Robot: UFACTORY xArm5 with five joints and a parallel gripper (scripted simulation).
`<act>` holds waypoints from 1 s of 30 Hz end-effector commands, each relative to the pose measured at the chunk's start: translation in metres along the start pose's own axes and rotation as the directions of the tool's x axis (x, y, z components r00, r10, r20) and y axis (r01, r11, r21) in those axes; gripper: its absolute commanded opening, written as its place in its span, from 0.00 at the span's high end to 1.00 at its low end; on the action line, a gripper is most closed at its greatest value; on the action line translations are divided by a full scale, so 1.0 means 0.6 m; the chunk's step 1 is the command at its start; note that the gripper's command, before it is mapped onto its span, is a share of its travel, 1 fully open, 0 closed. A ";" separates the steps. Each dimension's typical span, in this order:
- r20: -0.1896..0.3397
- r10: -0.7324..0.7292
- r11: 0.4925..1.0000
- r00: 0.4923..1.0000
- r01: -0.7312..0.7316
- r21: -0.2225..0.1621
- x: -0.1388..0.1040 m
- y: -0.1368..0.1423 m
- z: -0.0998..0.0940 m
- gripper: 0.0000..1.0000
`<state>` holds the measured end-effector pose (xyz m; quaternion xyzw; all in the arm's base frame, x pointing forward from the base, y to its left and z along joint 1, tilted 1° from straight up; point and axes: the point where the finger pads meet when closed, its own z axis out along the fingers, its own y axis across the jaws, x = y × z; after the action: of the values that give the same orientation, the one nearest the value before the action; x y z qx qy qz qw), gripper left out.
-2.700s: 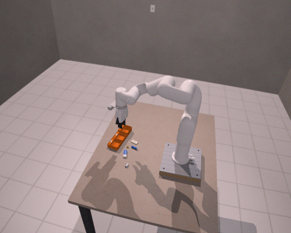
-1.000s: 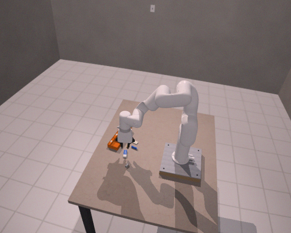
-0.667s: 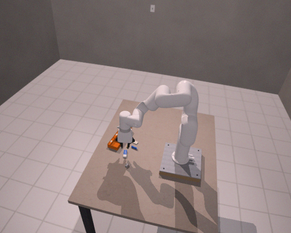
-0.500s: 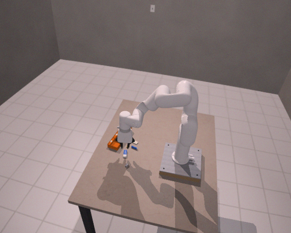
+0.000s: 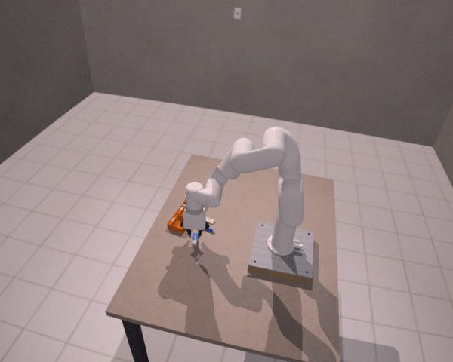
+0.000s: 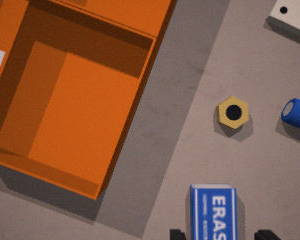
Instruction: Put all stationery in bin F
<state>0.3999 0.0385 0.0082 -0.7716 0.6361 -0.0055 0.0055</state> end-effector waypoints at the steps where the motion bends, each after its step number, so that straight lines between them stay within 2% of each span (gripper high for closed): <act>1: 0.000 0.000 1.000 1.000 0.000 0.002 0.000 -0.002 0.018 0.60; 15: 0.000 0.000 1.000 1.000 0.000 0.001 0.000 -0.001 0.038 0.60; 25: 0.000 0.000 1.000 1.000 0.000 0.001 0.000 -0.001 0.038 0.60; 26: 0.000 0.000 1.000 1.000 0.000 0.001 0.000 -0.001 0.038 0.81; 30: 0.000 0.000 1.000 1.000 0.000 0.001 0.000 -0.001 0.038 0.81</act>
<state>0.3996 0.0386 -0.0153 -0.7716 0.6361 -0.0050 0.0050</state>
